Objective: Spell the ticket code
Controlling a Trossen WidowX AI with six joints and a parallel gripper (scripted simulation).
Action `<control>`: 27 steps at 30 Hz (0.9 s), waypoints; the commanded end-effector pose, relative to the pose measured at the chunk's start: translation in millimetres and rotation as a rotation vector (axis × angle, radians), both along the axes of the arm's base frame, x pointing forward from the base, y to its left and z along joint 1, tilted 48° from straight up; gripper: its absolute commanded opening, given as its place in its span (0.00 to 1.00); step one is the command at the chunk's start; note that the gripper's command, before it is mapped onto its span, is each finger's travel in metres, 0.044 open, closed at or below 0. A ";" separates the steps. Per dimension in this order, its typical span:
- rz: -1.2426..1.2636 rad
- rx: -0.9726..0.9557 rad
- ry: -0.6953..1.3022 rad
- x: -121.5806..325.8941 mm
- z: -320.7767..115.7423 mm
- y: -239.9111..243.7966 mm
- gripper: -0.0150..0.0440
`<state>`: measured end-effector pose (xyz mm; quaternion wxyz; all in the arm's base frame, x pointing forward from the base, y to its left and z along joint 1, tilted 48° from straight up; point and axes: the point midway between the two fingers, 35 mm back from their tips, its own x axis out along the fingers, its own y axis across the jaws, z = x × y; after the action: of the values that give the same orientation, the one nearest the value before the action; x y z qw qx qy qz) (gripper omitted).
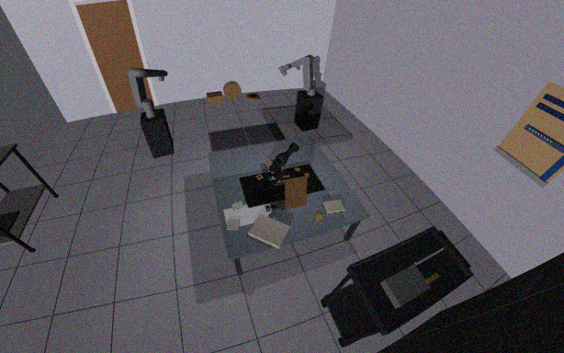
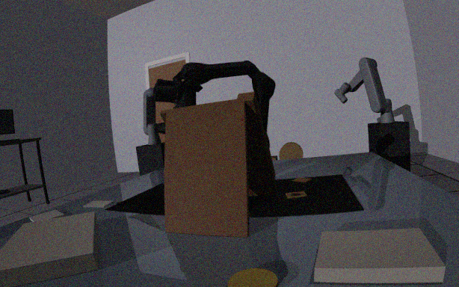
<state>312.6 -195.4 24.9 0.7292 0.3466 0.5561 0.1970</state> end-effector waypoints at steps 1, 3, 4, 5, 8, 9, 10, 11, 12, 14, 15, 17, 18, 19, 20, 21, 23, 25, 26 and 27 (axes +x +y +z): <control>-0.005 0.003 0.001 2.5 -0.9 0.8 0.25; -0.005 0.003 0.001 3.3 -1.3 1.1 0.25; -0.005 0.003 0.001 3.2 -1.2 1.1 0.25; -0.005 0.003 0.001 2.9 -1.1 1.1 0.25; -0.005 0.003 0.001 2.1 -0.3 1.3 0.25; -0.005 0.003 0.001 1.8 0.1 1.4 0.25; -0.005 0.003 0.001 1.6 0.6 1.6 0.25; -0.005 0.003 0.001 1.4 0.9 1.9 0.25; -0.005 0.003 0.001 1.3 1.4 2.1 0.25; -0.005 0.003 0.001 1.3 2.0 2.6 0.25; -0.005 0.003 0.001 1.3 2.2 2.8 0.25; -0.005 0.003 0.001 1.4 2.7 3.3 0.25; -0.005 0.003 0.001 1.5 2.9 3.5 0.25; -0.005 0.003 0.001 1.6 3.1 3.8 0.25; -0.005 0.003 0.001 1.7 3.3 4.0 0.25; -0.005 0.003 0.001 1.7 3.6 4.2 0.25; -0.005 0.003 0.001 1.9 4.0 4.7 0.25; -0.005 0.003 0.001 2.0 4.4 5.2 0.25; -0.005 0.003 0.001 2.1 4.7 5.5 0.25; -0.005 0.003 0.001 2.2 4.9 5.7 0.25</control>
<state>314.1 -190.7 28.8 0.7295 0.3462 0.5560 0.1970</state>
